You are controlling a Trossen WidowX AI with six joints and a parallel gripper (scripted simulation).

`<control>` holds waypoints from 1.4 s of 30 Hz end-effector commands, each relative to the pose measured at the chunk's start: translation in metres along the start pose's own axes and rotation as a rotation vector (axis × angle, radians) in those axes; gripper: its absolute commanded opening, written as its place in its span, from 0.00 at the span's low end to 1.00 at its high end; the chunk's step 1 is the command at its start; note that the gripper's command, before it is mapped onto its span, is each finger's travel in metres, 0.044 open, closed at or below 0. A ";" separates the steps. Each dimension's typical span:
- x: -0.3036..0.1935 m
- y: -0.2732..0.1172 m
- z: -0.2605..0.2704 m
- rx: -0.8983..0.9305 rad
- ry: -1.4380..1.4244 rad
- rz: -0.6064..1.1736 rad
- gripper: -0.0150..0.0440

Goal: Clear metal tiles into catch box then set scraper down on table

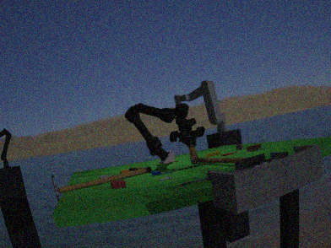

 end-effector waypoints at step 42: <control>0.060 0.038 0.015 0.003 0.010 -0.011 0.25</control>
Point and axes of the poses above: the point midway between the two fingers, 35 mm back from their tips, its own y axis out along the fingers, its own z axis across the jaws, x = y × z, the point moved 7 cm from there along -y, back along the fingers, and after that the axes turned 7 degrees about y, right-handed, at the moved point
